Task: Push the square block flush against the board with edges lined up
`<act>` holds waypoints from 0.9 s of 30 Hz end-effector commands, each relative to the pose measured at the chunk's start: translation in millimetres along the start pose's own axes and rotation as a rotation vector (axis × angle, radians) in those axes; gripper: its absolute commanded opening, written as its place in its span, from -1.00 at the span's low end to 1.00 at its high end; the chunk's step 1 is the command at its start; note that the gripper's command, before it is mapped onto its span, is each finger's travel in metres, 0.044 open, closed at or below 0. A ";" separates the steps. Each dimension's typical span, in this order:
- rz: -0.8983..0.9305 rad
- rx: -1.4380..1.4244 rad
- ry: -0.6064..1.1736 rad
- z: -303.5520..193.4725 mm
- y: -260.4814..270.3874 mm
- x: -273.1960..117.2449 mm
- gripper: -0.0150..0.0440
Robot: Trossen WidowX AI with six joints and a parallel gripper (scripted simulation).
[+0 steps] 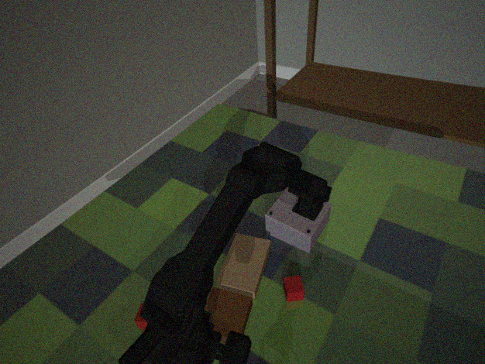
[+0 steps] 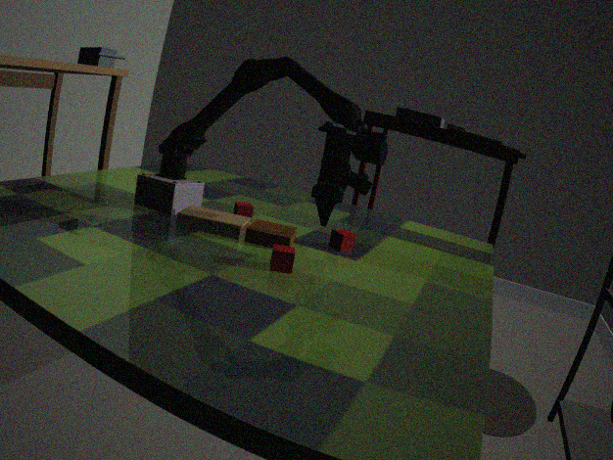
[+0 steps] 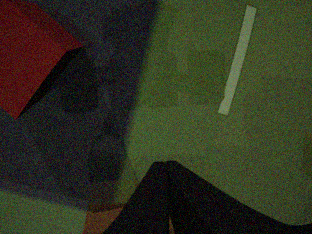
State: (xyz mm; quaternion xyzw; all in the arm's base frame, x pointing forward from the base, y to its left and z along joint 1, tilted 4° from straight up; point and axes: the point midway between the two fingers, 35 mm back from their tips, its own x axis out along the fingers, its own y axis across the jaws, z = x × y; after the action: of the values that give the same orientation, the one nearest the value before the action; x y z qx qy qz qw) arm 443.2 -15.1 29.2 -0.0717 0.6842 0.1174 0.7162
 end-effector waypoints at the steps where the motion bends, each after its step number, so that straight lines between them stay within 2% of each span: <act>1: 0.000 -0.002 0.007 -1.5 -0.1 -4.0 -0.49; 9: 0.000 0.002 0.009 -30.3 -1.3 -0.4 -0.49; 12: 0.000 0.002 0.009 -30.4 -1.4 39.6 -0.49; 14: 0.000 0.002 0.009 -31.3 -1.1 51.7 -0.49; 27: 0.000 0.002 0.010 -41.9 -2.0 51.3 -0.49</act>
State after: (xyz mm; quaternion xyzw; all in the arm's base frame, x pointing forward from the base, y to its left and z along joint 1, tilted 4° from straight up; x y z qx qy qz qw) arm 408.5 -22.9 -23.6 -0.0689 0.6877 0.1152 0.7135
